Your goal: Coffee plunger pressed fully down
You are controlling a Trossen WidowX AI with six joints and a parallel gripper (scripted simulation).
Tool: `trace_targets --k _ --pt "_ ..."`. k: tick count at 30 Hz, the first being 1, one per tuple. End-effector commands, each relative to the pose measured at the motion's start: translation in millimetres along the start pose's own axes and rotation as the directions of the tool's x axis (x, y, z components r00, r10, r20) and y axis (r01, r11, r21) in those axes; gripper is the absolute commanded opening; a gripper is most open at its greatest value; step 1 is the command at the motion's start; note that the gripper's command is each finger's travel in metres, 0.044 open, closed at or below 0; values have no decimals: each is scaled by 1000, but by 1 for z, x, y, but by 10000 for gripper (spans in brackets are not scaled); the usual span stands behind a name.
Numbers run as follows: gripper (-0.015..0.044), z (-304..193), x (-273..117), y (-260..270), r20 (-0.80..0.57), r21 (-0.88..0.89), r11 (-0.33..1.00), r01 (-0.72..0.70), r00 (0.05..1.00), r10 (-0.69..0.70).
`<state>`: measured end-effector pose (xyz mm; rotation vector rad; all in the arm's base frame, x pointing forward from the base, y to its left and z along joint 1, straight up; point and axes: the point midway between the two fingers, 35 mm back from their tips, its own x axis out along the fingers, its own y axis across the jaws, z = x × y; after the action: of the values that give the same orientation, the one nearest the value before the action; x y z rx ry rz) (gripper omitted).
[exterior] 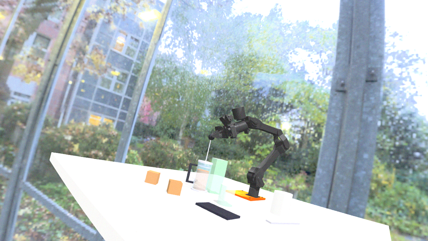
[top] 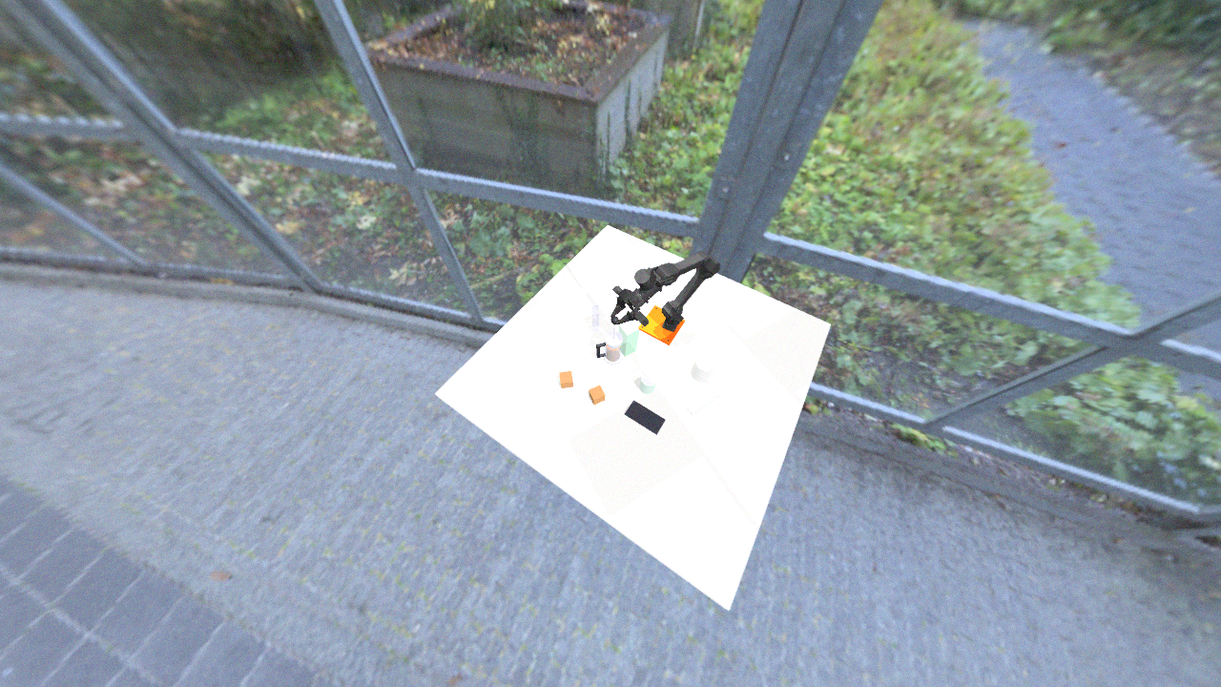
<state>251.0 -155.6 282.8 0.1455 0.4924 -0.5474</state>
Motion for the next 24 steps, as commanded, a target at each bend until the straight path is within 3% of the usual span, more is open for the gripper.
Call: trace_targets --k 1,24 --pt "128 0 1 0 -1 -6 1000 3 1000 -3" --pt "128 -17 14 -1 -1 -6 1000 3 1000 -3"
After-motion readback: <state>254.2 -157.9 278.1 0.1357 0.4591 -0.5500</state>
